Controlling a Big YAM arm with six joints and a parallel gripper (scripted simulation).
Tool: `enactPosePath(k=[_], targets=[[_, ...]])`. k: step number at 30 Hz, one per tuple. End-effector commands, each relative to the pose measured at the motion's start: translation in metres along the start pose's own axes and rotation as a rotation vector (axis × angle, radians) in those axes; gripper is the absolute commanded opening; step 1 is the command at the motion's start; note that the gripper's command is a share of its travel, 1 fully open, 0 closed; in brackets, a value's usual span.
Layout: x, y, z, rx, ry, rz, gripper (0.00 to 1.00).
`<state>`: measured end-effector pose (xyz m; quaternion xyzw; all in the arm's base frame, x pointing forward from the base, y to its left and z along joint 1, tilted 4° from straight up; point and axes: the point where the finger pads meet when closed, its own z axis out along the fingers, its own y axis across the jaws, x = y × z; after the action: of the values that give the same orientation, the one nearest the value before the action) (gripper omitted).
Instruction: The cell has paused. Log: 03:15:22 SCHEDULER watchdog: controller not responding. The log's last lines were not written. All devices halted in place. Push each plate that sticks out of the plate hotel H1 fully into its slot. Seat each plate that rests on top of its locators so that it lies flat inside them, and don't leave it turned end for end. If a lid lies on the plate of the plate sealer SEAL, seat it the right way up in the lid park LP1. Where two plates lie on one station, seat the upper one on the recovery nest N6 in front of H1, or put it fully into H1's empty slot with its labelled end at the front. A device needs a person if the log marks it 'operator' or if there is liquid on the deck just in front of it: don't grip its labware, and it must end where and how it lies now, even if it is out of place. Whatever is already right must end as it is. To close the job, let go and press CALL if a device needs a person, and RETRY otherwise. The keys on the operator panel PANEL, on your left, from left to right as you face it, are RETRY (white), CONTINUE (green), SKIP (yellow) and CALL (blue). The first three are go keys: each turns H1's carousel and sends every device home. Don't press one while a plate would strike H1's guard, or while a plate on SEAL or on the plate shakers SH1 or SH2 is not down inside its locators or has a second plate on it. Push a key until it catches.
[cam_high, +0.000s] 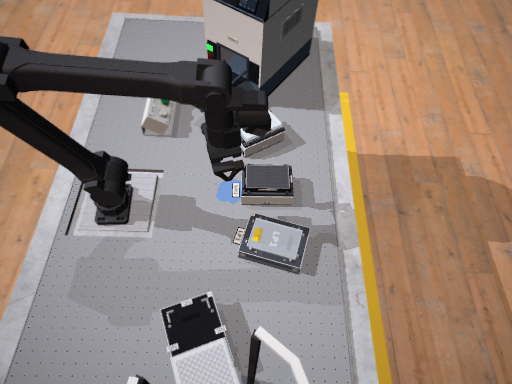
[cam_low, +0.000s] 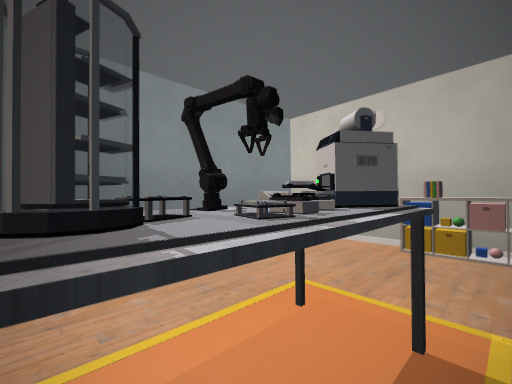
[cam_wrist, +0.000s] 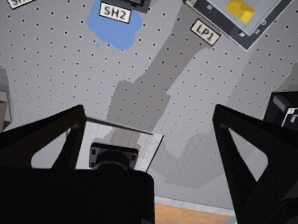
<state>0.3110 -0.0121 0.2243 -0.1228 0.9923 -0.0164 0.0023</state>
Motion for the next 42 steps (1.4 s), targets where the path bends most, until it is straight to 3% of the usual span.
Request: enactPosePath(k=[1, 6, 11, 12, 13, 14, 23, 24, 42], targets=[[-0.009, 0.005, -0.038, 0.03, -0.051, 0.169, 1.0], [-0.008, 0.012, -0.047, 0.041, -0.025, 0.304, 1.0], [-0.006, 0.013, -0.044, 0.041, -0.016, 0.306, 1.0], [0.008, 0.013, -0.025, 0.039, 0.037, 0.313, 1.0], [0.007, 0.013, -0.024, 0.039, 0.033, 0.314, 1.0], [-0.002, 0.011, -0.038, 0.038, -0.011, 0.306, 1.0], [-0.002, 0.011, -0.038, 0.038, -0.011, 0.306, 1.0], [-0.007, 0.011, -0.05, 0.039, -0.024, 0.315, 1.0], [-0.008, 0.015, -0.09, 0.038, -0.016, 0.306, 1.0]])
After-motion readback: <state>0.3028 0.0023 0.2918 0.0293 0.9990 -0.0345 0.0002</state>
